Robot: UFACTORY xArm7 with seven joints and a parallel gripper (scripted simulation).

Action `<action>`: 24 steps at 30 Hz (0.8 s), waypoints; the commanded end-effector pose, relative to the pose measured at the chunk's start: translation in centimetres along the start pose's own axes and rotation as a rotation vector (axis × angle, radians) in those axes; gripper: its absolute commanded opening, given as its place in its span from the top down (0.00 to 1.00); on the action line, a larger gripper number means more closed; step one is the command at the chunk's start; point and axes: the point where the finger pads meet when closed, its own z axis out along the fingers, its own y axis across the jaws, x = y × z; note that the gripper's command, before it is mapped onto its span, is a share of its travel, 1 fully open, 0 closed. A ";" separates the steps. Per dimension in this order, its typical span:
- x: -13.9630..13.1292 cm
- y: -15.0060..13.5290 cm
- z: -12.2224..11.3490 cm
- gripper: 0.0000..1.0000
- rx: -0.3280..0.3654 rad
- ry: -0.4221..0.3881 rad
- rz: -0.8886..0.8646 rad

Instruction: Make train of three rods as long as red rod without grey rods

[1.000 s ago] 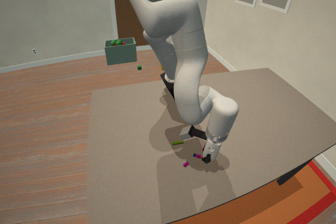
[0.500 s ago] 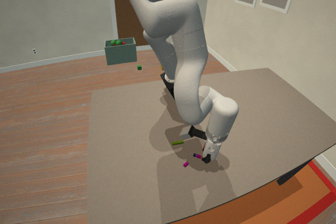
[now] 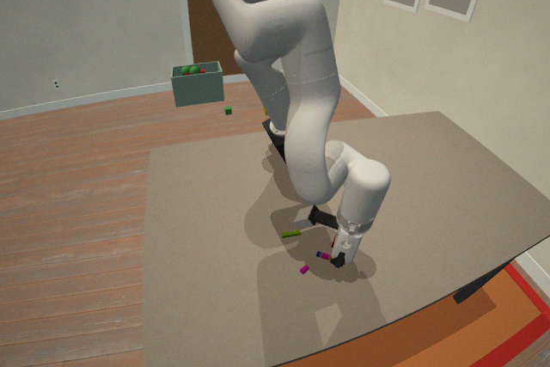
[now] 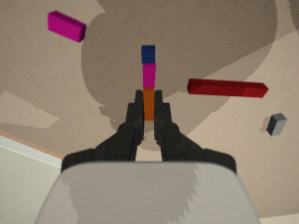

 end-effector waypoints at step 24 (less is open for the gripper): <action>-0.1 -0.1 -0.1 0.76 0.002 -0.003 0.000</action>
